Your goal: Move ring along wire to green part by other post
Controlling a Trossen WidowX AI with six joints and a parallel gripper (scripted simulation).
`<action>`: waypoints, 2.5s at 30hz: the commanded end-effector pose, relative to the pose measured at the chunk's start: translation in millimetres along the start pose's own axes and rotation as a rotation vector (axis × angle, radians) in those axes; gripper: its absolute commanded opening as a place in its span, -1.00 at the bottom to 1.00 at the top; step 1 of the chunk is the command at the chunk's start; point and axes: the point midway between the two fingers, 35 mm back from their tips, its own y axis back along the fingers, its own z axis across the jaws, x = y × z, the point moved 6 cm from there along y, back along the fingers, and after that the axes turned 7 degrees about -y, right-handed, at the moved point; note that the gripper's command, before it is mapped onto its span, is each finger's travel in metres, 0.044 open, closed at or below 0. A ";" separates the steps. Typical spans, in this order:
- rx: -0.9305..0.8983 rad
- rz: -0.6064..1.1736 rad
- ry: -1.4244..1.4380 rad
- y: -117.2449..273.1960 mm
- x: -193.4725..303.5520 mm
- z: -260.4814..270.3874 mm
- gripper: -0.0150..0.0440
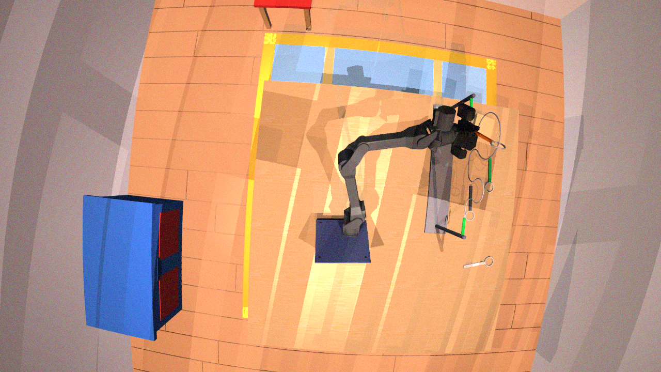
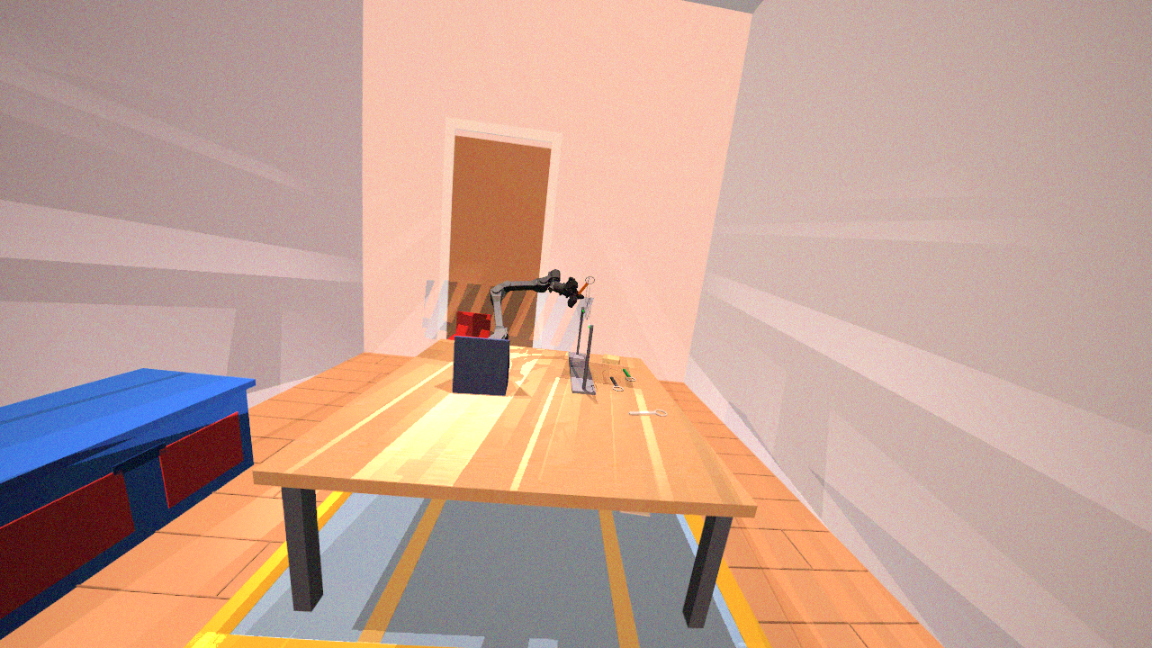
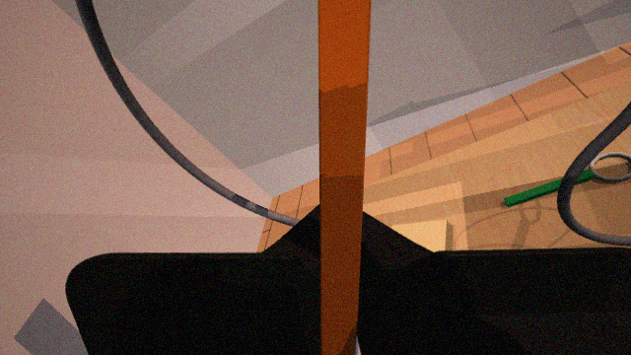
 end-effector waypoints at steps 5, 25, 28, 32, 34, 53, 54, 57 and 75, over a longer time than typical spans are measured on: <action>-0.036 -0.010 -0.092 -0.6 0.4 -1.6 -1.00; -0.143 -0.027 -0.318 -1.4 1.9 1.1 -1.00; -0.159 -0.030 -0.352 -1.5 2.1 1.5 -1.00; -0.181 -0.033 -0.397 -1.6 2.3 2.1 -1.00; -0.191 -0.035 -0.419 -1.7 2.4 2.4 -1.00; -0.308 0.036 -0.631 7.8 -0.7 1.0 -1.00; -0.314 0.035 -0.642 7.8 -0.7 1.0 -1.00; -0.332 0.033 -0.675 7.7 -0.5 1.2 -1.00; -0.438 0.018 -0.873 7.4 0.5 2.7 -1.00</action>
